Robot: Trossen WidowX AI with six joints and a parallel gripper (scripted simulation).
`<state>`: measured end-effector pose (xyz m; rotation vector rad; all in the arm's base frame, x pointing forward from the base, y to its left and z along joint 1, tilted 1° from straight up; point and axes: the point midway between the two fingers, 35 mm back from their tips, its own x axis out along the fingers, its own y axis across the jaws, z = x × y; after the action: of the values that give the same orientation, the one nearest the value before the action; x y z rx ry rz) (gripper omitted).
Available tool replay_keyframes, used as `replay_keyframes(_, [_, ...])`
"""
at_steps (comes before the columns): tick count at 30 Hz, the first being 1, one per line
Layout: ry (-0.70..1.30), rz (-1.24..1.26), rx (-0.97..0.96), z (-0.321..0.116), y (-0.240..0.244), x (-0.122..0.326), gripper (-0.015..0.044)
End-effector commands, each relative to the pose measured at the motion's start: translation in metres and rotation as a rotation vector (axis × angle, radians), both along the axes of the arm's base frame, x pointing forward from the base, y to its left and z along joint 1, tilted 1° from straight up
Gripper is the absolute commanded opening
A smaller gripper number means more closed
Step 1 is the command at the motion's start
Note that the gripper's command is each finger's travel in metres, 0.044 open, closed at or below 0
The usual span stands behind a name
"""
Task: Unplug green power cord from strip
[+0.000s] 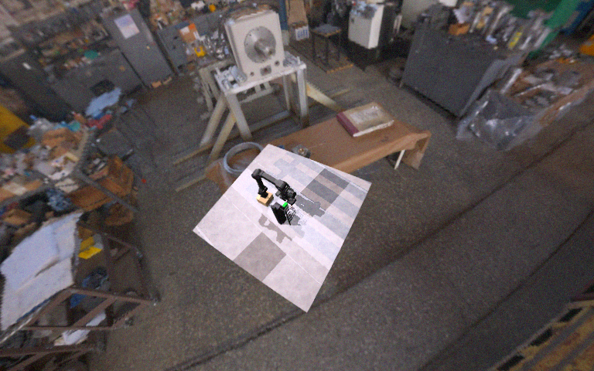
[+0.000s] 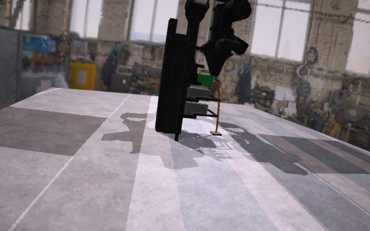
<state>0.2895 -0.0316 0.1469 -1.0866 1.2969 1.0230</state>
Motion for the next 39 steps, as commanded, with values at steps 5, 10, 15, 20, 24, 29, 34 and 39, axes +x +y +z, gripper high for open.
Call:
replay_keyframes(5, [0.003, 0.003, 0.002, 0.000, -0.013, -0.004, 0.0160])
replay_keyframes(10, [0.003, 0.003, 0.002, 0.000, -0.018, -0.006, 0.0160])
replay_keyframes(15, [0.003, 0.003, 0.002, -0.003, -0.018, -0.006, 0.0160])
replay_keyframes(20, [0.003, 0.003, 0.002, -0.011, -0.019, -0.006, 0.0160])
replay_keyframes(24, [0.003, 0.003, 0.002, -0.012, -0.019, -0.006, 0.0160])
replay_keyframes(29, [0.003, -0.001, -0.001, -0.009, -0.019, -0.006, 0.0048])
replay_keyframes(34, [0.003, -0.001, -0.001, -0.009, -0.019, -0.006, 0.0015])
replay_keyframes(39, [0.003, 0.000, -0.001, -0.009, -0.017, -0.005, 0.0000])
